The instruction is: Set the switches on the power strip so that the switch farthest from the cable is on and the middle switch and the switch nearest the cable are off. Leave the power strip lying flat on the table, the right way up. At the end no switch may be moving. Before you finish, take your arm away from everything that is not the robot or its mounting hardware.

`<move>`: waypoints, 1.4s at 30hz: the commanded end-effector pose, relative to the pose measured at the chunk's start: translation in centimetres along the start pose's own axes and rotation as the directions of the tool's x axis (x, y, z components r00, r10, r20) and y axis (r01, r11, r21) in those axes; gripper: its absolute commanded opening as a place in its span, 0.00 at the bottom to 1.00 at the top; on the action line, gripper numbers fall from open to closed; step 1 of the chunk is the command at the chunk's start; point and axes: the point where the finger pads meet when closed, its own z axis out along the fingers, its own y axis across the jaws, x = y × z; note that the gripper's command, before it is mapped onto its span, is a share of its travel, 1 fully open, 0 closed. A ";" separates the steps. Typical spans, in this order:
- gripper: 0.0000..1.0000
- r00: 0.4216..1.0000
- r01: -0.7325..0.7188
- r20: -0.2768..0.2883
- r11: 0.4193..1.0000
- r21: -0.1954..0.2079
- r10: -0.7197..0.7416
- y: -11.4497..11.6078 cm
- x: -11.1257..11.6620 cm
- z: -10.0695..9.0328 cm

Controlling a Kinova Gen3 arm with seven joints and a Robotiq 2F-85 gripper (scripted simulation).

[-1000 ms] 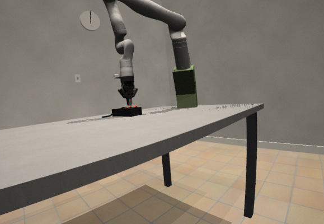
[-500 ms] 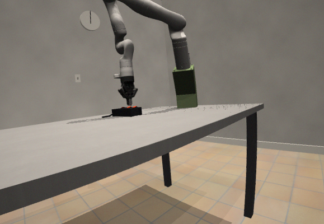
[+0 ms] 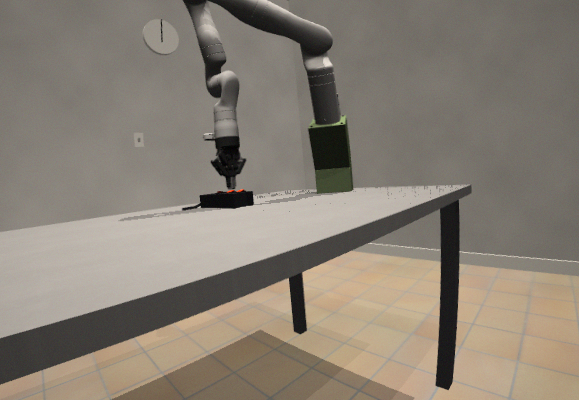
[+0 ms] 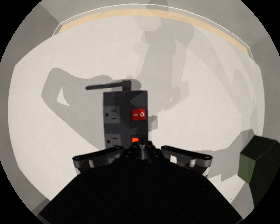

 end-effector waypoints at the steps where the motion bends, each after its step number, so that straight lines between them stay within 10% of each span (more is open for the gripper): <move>1: 0.00 1.000 0.000 0.000 1.000 0.000 0.000 0.0 0.0 0.1; 42: 0.00 1.000 0.000 0.000 1.000 0.000 0.000 0.0 0.0 -0.2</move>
